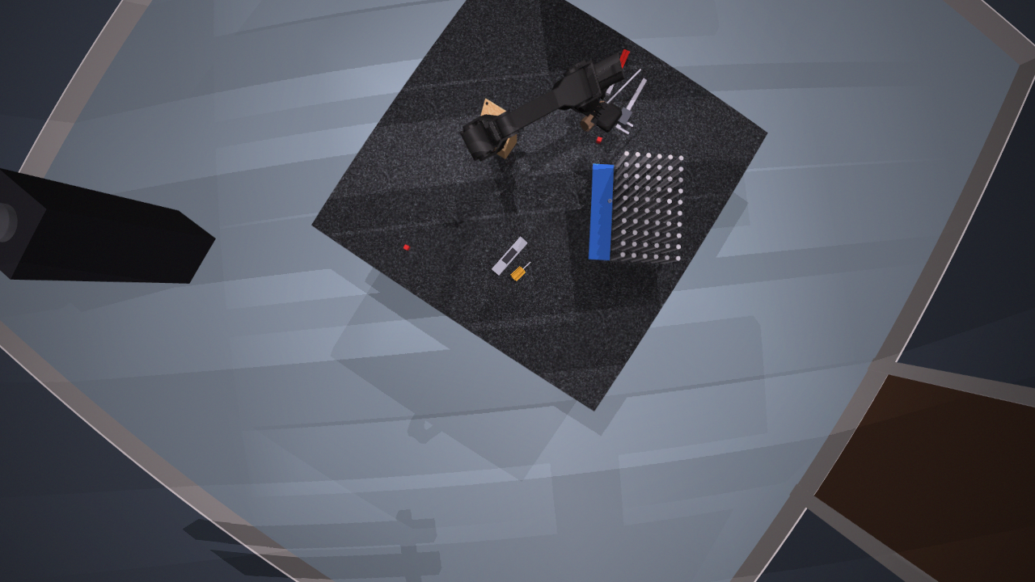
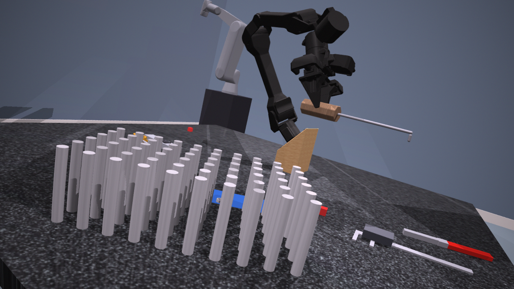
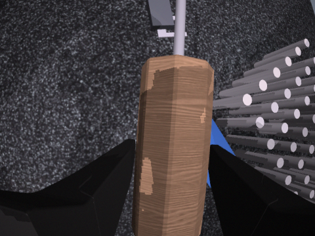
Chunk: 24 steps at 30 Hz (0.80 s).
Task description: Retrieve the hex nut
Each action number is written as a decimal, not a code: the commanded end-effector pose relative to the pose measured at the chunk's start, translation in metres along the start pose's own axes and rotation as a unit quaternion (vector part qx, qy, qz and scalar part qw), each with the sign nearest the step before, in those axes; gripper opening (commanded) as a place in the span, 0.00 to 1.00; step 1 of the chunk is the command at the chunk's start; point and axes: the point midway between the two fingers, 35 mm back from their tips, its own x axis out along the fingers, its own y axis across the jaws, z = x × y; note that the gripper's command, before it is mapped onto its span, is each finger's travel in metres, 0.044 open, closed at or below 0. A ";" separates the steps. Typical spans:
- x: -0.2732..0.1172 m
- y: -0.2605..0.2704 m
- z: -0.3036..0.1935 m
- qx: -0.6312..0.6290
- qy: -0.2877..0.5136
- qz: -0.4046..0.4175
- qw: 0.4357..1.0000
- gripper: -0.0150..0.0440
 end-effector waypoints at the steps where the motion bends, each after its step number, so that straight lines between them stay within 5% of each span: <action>1: 0.004 0.009 0.026 -0.045 -0.015 0.018 0.999 0.25; 24: 0.038 0.087 0.140 -0.263 -0.075 0.105 0.956 0.25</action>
